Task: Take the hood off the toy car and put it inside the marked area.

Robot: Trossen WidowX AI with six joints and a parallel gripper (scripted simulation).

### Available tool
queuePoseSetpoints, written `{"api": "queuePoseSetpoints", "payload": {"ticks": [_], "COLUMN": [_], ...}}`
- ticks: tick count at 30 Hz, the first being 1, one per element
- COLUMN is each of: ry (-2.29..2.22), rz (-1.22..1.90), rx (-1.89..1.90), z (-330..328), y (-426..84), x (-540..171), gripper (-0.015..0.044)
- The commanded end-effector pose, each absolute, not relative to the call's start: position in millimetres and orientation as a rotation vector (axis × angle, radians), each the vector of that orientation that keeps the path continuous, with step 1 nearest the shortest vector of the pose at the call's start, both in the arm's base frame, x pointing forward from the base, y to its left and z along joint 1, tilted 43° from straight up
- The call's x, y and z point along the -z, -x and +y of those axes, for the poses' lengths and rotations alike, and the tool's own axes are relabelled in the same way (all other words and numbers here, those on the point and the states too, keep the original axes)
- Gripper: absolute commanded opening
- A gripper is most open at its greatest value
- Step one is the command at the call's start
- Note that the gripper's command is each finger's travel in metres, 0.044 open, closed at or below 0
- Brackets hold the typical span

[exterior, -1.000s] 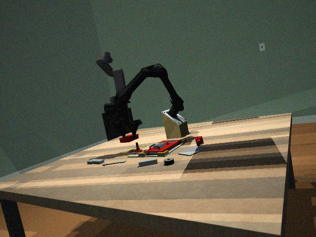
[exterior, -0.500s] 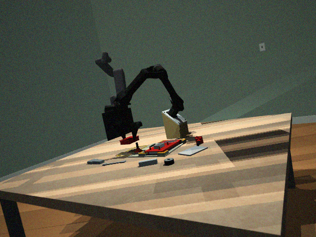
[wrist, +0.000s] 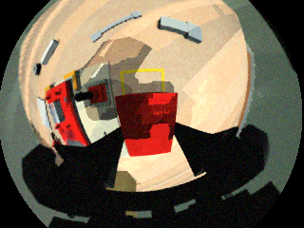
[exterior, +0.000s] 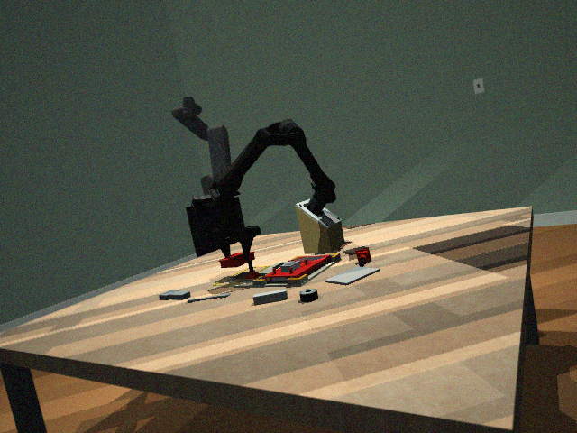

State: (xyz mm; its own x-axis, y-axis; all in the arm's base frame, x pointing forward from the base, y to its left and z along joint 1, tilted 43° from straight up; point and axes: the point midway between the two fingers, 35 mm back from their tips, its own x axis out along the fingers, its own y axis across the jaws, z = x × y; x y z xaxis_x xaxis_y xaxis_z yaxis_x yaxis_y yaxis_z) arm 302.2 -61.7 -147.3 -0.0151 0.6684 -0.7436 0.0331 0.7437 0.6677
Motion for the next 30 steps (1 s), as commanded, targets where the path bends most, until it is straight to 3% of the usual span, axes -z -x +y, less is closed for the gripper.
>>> {"api": "queuePoseSetpoints", "payload": {"ticks": [1,30], "ry": [-0.602,-0.603], "rz": [1.522,1.521], "rx": [-0.556,-0.558], "z": [-58.1,-45.0], "y": [-301.1,-299.1], "x": [149.5,162.3], "gripper": [0.0000,0.0000]}}
